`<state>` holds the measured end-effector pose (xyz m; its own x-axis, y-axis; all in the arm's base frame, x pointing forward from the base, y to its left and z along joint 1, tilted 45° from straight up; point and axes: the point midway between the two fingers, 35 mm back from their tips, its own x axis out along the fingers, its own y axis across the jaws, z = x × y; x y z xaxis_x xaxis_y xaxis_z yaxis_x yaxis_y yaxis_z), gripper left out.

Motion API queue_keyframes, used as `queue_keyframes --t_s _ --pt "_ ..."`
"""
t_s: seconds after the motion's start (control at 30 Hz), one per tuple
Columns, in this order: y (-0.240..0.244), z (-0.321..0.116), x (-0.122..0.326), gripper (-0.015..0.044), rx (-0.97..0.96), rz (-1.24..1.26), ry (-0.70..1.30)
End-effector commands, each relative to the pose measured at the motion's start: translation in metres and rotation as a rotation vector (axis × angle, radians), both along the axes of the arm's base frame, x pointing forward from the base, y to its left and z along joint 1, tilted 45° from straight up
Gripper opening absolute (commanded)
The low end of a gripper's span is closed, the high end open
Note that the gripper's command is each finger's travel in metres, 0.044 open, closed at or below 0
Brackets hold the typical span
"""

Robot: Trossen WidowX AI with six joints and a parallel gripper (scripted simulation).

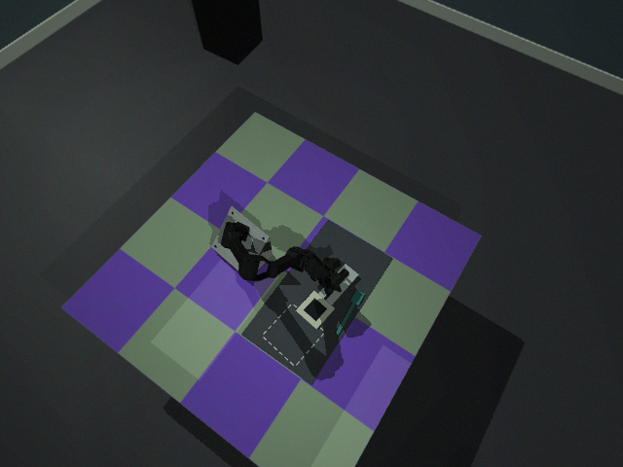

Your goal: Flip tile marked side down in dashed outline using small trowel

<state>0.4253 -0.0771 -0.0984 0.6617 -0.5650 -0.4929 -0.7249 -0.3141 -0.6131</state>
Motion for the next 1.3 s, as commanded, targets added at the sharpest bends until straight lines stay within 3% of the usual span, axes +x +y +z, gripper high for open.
queue_keyframes --t_s 0.0,0.43,1.27 --pt "-0.008 0.008 -0.001 0.0 -0.006 -0.009 -0.01" --pt "0.004 0.018 0.002 0.0 -0.104 -0.011 0.012" --pt "0.004 0.084 0.001 0.0 -0.107 -0.011 0.014"
